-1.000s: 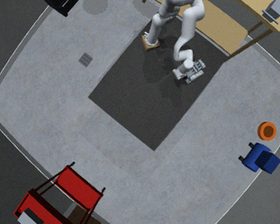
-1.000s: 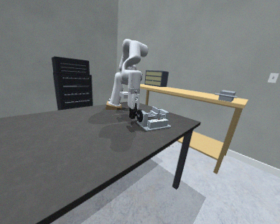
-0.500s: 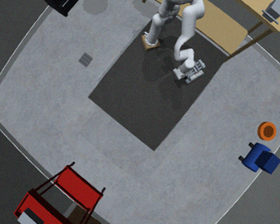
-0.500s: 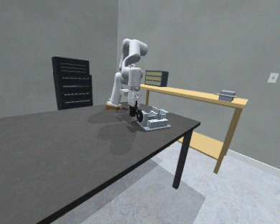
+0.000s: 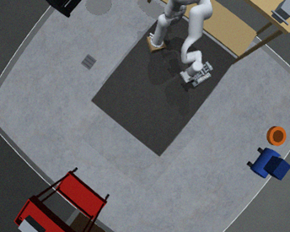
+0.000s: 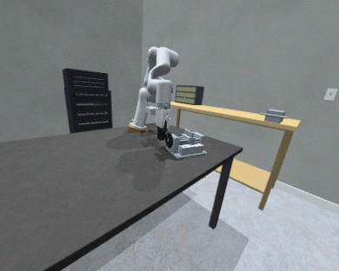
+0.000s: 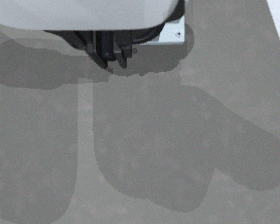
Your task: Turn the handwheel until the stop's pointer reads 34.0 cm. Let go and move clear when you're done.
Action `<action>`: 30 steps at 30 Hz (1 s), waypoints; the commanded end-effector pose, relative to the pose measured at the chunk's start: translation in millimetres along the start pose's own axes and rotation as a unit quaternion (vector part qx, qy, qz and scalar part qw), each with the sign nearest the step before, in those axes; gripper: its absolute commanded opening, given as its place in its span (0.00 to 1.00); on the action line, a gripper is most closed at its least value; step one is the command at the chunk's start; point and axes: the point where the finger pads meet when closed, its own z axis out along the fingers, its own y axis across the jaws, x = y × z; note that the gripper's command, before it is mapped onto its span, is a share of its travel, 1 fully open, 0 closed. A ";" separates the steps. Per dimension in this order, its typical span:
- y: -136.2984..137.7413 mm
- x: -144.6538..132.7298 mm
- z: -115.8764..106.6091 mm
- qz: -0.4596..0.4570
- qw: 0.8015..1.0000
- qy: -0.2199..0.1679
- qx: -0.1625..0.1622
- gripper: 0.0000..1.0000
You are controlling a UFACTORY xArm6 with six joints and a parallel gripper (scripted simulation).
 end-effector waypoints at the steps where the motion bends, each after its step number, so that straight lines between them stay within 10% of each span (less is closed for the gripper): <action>1: -5.7 0.0 -4.9 0.000 1.000 0.001 0.005 0.06; 30: -14.1 0.0 -7.9 0.000 1.000 0.001 0.005 0.06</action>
